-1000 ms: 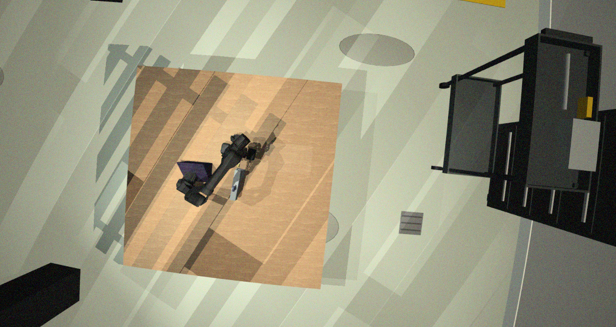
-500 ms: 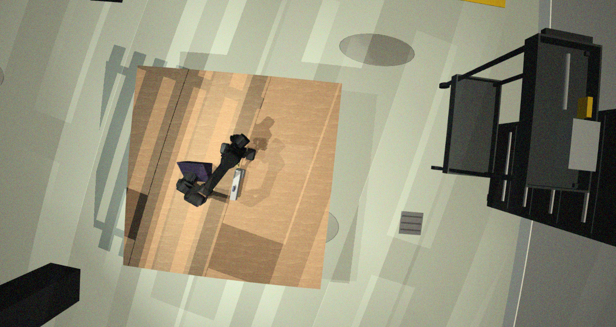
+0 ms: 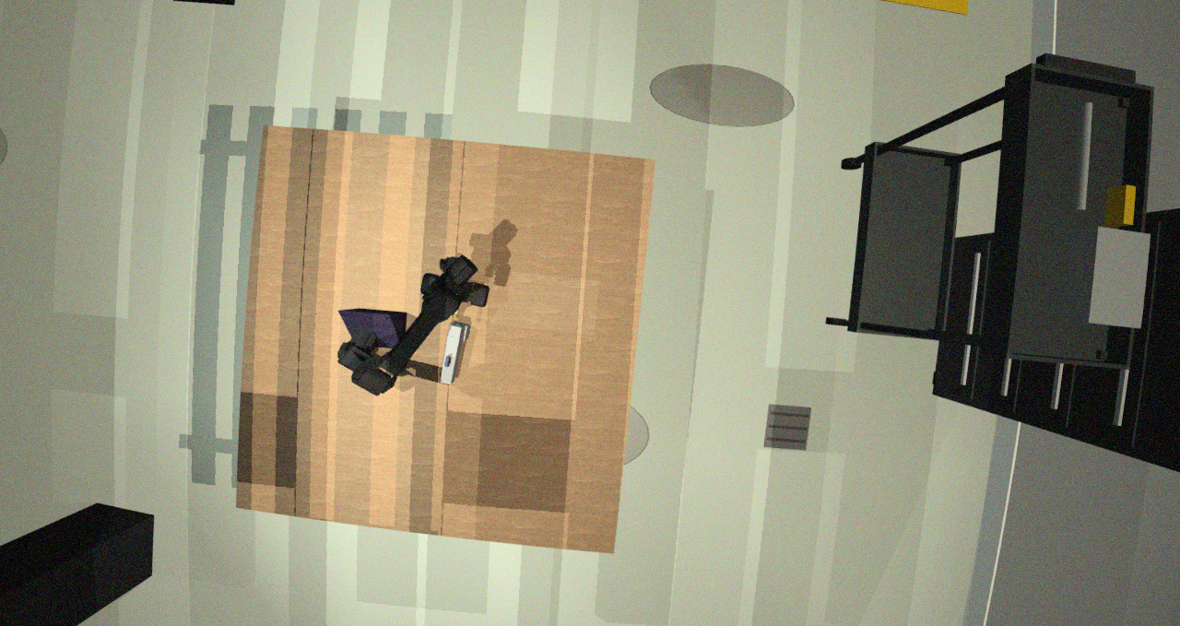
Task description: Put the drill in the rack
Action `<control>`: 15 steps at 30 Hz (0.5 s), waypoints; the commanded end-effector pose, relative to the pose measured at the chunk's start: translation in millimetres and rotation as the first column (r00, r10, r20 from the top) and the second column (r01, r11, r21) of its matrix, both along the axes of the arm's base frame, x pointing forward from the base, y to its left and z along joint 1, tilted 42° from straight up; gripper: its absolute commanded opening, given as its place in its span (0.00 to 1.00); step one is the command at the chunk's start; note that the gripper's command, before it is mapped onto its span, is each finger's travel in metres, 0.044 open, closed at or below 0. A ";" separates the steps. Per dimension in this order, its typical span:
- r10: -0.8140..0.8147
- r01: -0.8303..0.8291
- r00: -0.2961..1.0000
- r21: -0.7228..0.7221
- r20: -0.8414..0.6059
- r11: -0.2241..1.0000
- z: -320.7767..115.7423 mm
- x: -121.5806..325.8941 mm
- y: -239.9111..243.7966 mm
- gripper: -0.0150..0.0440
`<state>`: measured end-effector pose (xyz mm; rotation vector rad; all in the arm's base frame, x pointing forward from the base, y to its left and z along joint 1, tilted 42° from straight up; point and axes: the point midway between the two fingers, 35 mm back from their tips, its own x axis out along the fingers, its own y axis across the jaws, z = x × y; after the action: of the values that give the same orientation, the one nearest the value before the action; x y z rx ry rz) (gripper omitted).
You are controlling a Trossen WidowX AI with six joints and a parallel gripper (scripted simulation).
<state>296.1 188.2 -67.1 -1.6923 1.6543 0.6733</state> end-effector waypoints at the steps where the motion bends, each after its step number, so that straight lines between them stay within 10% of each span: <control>1: -0.003 0.003 1.000 0.004 0.004 1.000 1.2 -0.7 2.5 0.25; 15: -0.003 0.003 1.000 0.004 0.002 1.000 -7.9 -22.3 2.2 0.25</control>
<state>279.3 188.8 -73.6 -1.6905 1.6569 0.6736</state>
